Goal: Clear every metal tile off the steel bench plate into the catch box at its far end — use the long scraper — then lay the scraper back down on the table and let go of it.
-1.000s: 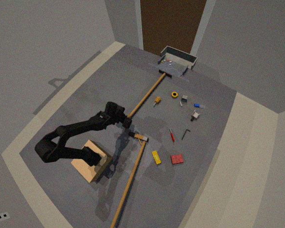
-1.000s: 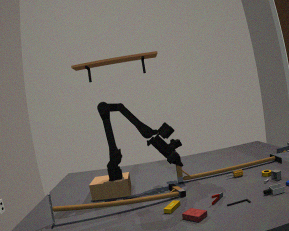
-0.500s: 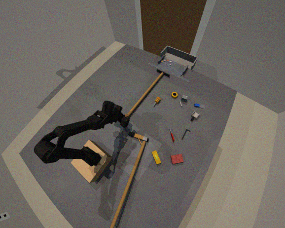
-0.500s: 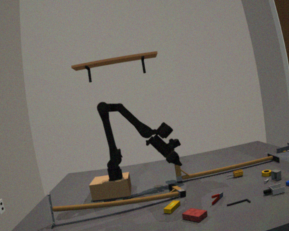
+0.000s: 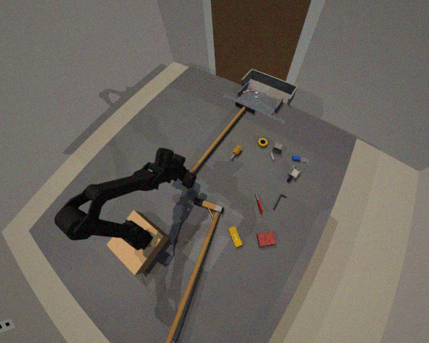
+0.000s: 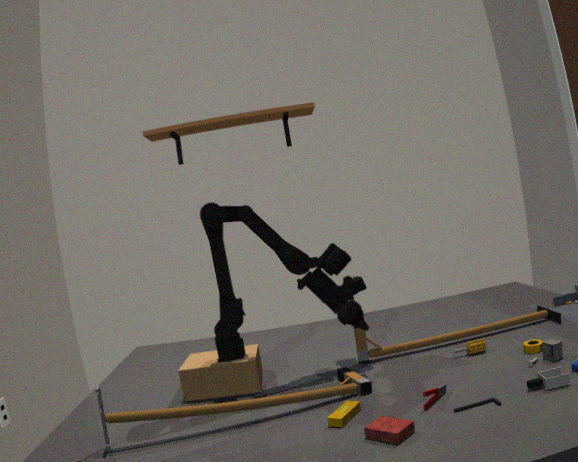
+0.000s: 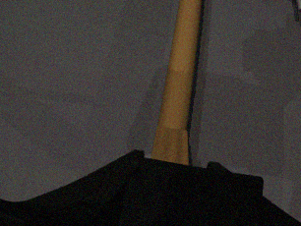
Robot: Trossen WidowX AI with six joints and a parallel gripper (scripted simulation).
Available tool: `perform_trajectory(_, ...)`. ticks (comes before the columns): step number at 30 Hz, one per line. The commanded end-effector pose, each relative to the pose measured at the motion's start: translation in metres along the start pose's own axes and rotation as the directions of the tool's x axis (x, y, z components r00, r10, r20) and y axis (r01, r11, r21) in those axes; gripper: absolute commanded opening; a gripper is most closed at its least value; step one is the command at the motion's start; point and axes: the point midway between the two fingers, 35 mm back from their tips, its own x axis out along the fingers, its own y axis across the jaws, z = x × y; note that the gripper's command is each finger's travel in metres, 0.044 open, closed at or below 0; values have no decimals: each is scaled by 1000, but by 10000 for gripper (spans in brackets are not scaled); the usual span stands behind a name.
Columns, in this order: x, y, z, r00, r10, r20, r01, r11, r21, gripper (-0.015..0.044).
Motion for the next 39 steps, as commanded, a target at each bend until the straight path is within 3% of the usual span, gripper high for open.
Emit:
perform_trajectory(1,2,1,8,1000,2,11,-2,1000,0,0)
perform_trajectory(39,37,7,55,1000,10,16,-10,1000,-6,0)
